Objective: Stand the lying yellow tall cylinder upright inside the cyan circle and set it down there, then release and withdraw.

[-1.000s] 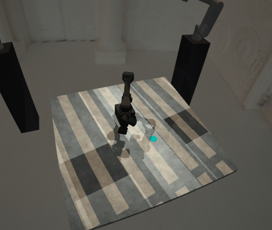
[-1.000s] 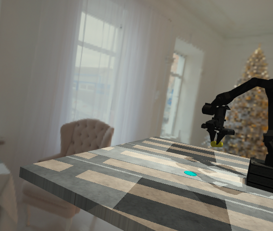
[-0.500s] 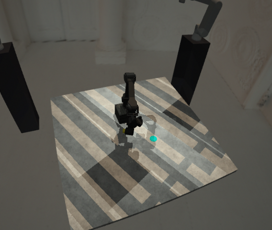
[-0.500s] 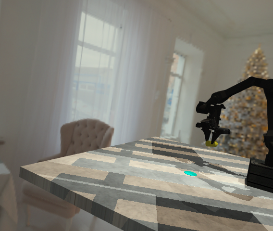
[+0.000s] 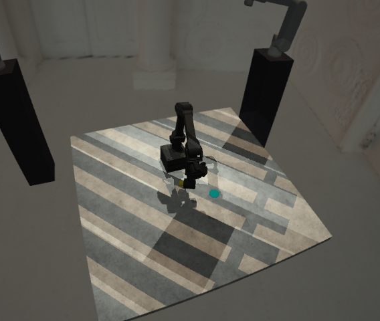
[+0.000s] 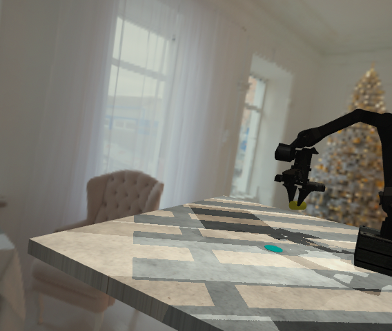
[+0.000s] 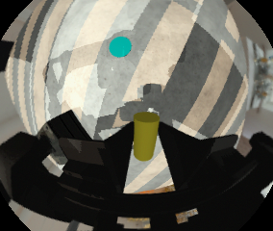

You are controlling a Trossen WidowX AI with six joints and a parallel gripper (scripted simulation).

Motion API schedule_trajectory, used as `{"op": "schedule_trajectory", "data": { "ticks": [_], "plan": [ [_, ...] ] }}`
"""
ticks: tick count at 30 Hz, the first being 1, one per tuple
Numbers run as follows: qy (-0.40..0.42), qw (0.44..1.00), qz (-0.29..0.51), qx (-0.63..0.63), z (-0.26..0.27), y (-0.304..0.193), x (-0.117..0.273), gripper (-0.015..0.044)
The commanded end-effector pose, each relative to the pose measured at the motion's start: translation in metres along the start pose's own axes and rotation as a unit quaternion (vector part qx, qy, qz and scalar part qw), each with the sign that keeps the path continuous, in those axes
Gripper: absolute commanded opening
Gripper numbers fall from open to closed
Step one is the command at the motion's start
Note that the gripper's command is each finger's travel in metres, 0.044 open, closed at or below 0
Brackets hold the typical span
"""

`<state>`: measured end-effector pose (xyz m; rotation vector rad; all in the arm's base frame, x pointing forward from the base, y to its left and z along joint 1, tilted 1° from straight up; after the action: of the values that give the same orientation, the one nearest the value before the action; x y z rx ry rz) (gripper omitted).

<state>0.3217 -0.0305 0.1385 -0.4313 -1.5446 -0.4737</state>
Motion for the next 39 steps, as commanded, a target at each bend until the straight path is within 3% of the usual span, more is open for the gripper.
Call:
{"op": "schedule_trajectory", "data": {
  "ticks": [1, 39],
  "plan": [
    [0.003, 1.0, -0.001, 0.001, 0.002, 0.011, 0.0, 0.0105],
    [0.004, 1.0, -0.002, 0.021, 0.047, 0.105, 0.008, 0.0105]
  ]
}}
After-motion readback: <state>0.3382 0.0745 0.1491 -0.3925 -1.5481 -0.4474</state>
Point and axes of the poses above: the point midway between the two fingers, 35 mm back from their tips, its own x axis back along the fingers, its own z axis across the jaws, y = z × x, the point moved 7 cm from there along x, back along the fingers, and after that the axes turned 9 degrees about -x, right-handed, at the moved point
